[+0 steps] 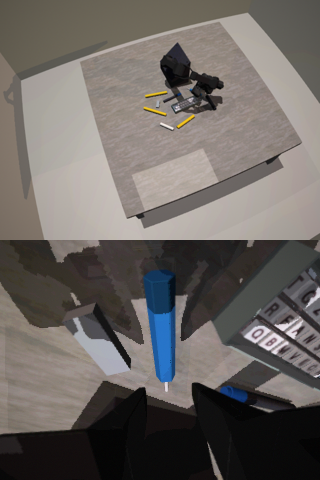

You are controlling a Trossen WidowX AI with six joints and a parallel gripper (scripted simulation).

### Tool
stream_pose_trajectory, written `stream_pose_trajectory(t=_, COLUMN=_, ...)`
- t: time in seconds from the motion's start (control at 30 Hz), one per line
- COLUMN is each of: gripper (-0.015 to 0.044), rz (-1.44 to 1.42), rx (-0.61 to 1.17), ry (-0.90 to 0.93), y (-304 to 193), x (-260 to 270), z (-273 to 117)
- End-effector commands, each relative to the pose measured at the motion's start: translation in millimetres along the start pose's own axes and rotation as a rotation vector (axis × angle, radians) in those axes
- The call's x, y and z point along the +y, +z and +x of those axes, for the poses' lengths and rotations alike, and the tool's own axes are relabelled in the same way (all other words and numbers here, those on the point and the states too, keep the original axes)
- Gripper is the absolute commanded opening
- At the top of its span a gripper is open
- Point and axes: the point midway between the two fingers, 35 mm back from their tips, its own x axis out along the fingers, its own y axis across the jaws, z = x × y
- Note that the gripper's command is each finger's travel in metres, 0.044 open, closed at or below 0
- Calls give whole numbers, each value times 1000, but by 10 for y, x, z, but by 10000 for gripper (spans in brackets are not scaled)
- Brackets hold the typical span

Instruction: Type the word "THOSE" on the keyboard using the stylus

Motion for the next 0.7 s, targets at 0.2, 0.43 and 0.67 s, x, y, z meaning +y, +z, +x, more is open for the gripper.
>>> stream_pose_trajectory(t=0.2, gripper=150, rz=-7, rx=4, ry=-7, y=24, x=3, z=77)
stream_pose_trajectory(t=0.43, gripper=150, rz=-7, rx=5, ry=-7, y=39, x=4, z=114)
stream_pose_trajectory(t=0.67, gripper=150, rz=-7, rx=5, ry=-7, y=60, x=2, z=151)
